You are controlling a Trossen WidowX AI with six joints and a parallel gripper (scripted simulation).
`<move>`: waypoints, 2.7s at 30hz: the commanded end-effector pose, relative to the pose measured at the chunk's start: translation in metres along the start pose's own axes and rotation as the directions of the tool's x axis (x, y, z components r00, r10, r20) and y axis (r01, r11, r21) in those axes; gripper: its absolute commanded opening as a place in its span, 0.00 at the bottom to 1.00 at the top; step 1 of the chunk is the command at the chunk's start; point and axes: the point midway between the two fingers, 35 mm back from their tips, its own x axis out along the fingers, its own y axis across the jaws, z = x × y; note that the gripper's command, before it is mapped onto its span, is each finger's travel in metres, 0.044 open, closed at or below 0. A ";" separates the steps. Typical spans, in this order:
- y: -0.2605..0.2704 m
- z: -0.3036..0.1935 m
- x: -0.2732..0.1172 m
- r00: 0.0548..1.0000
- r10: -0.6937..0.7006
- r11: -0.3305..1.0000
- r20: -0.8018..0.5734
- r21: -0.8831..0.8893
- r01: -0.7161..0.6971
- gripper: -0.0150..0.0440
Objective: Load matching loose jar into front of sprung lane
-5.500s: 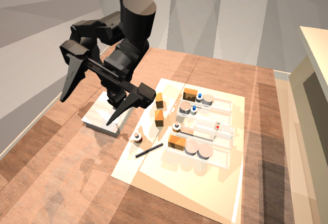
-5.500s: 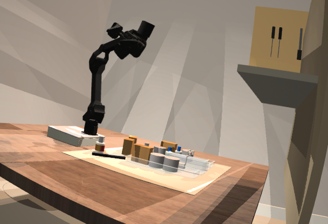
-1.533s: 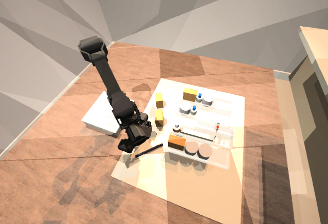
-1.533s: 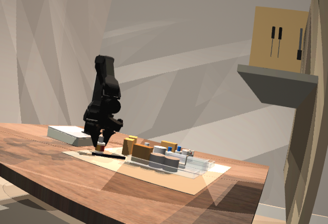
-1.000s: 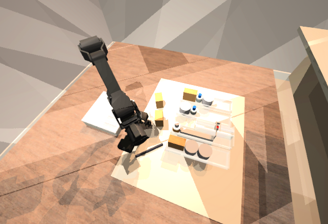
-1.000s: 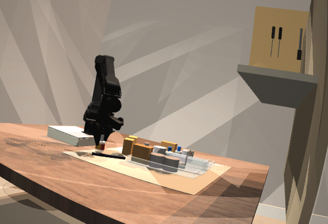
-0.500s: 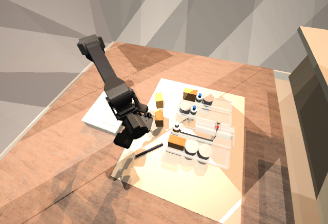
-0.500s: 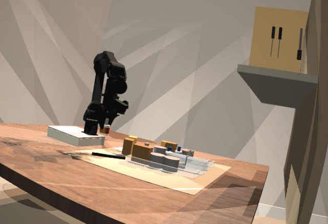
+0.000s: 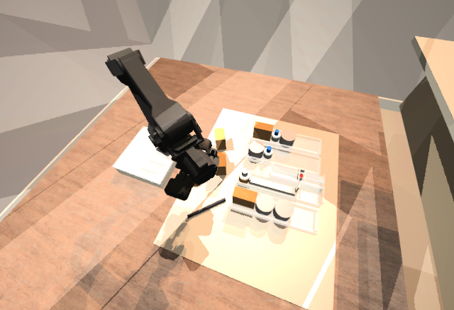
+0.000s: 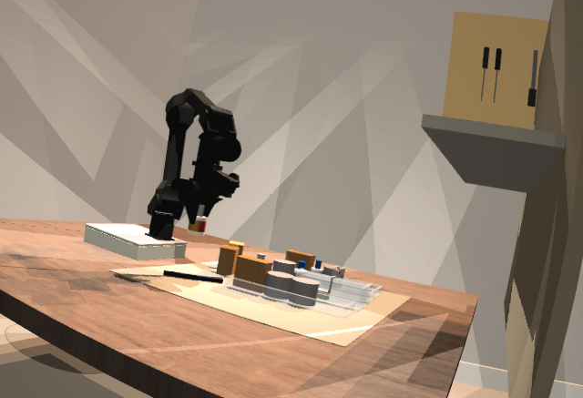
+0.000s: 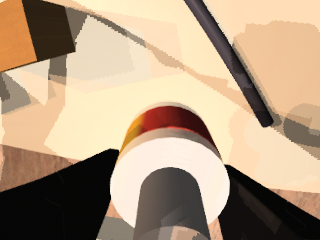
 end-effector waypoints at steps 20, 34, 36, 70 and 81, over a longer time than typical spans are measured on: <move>0.072 0.077 0.035 1.000 0.001 1.000 0.010 -0.012 -0.001 0.25; 0.097 0.091 0.057 1.000 0.002 1.000 0.013 -0.014 -0.002 0.25; 0.097 0.090 0.063 1.000 0.002 1.000 0.013 -0.014 -0.002 0.25; 0.097 0.101 0.069 1.000 0.002 1.000 0.014 -0.014 -0.002 0.25; 0.097 0.106 0.068 1.000 0.002 1.000 0.014 -0.014 -0.002 0.25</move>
